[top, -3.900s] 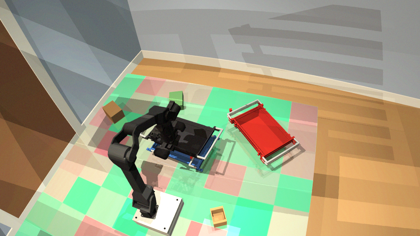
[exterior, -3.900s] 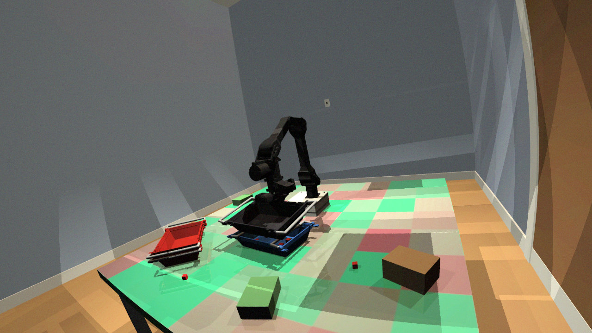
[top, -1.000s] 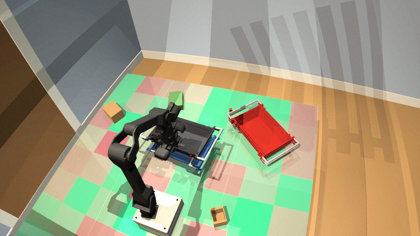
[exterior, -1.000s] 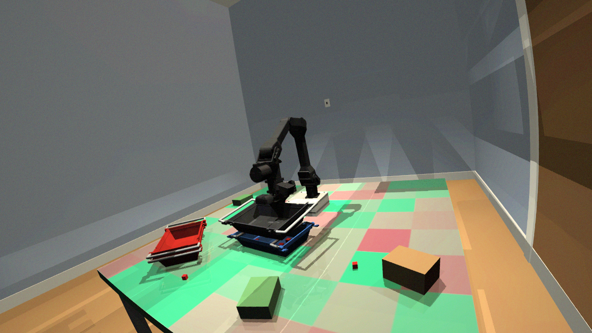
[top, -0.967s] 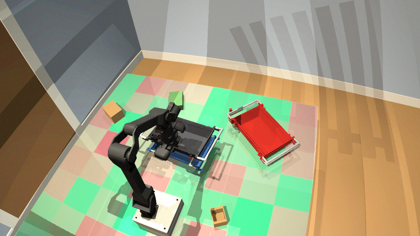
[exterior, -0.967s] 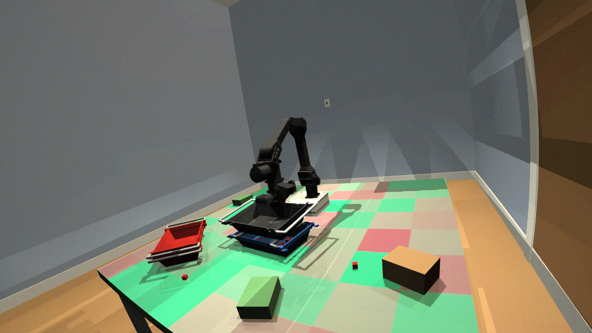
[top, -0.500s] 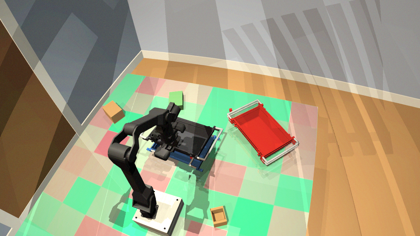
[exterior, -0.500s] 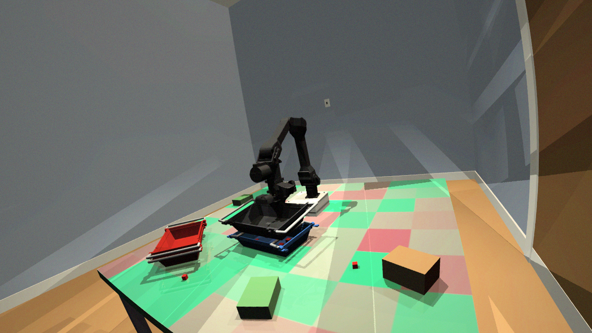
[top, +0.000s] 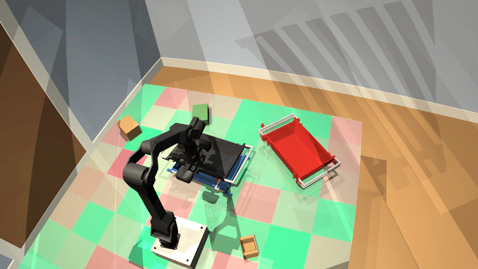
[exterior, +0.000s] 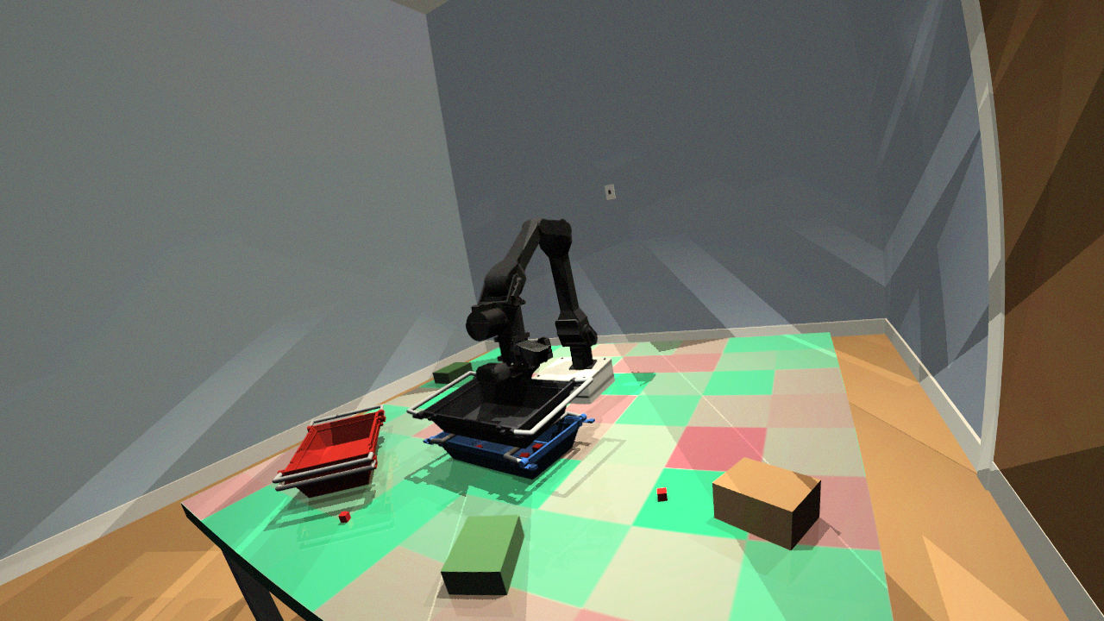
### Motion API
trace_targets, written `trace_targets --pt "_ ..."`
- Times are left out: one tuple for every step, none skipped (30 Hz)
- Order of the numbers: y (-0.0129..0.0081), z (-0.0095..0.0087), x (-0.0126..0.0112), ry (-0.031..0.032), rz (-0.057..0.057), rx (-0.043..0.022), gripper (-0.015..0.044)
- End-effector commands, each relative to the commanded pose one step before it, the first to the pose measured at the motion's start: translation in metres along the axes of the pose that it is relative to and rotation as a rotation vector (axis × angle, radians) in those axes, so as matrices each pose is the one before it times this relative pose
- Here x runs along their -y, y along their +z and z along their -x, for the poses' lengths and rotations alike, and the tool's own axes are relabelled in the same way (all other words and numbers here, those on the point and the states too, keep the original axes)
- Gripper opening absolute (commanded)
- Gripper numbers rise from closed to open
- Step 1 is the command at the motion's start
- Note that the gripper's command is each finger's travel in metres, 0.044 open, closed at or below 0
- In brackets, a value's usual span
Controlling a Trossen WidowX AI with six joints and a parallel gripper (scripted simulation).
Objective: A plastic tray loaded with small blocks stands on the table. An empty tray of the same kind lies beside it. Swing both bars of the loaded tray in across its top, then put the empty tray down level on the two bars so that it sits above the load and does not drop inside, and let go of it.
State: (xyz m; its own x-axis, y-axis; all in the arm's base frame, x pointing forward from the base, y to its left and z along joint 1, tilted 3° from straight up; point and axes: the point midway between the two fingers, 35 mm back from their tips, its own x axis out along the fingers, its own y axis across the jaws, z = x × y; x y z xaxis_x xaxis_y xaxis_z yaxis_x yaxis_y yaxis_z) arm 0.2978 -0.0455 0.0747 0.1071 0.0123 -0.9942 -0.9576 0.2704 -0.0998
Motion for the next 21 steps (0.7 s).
trace_targets --pt "-0.00035 -0.01134 -0.00972 0.03709 -0.0054 -0.00032 0.0" --pt "-0.00002 -0.00114 -0.00073 0.00248 -0.0004 -0.00002 0.0" --pt "-0.00001 -0.00038 -0.00024 0.00083 -0.0001 -0.00001 0.0" --pt "0.0 0.0 0.0 0.0 0.0 0.0 0.0" --pt "0.0 0.0 0.0 0.0 0.0 0.0 0.0" --pt "0.0 0.0 0.0 0.0 0.0 0.0 0.0" --pt "0.0 0.0 0.0 0.0 0.0 0.0 0.0" --pt "0.0 0.0 0.0 0.0 0.0 0.0 0.0" --pt "0.0 0.0 0.0 0.0 0.0 0.0 0.0" --pt "0.0 0.0 0.0 0.0 0.0 0.0 0.0" --pt "0.0 0.0 0.0 0.0 0.0 0.0 0.0" --pt "0.0 0.0 0.0 0.0 0.0 0.0 0.0" --pt "0.0 0.0 0.0 0.0 0.0 0.0 0.0" --pt "0.0 0.0 0.0 0.0 0.0 0.0 0.0" --pt "0.0 0.0 0.0 0.0 0.0 0.0 0.0" --pt "0.0 0.0 0.0 0.0 0.0 0.0 0.0" --pt "0.0 0.0 0.0 0.0 0.0 0.0 0.0" --pt "0.0 0.0 0.0 0.0 0.0 0.0 0.0" --pt "0.0 0.0 0.0 0.0 0.0 0.0 0.0" --pt "0.0 0.0 0.0 0.0 0.0 0.0 0.0" --pt "0.0 0.0 0.0 0.0 0.0 0.0 0.0"
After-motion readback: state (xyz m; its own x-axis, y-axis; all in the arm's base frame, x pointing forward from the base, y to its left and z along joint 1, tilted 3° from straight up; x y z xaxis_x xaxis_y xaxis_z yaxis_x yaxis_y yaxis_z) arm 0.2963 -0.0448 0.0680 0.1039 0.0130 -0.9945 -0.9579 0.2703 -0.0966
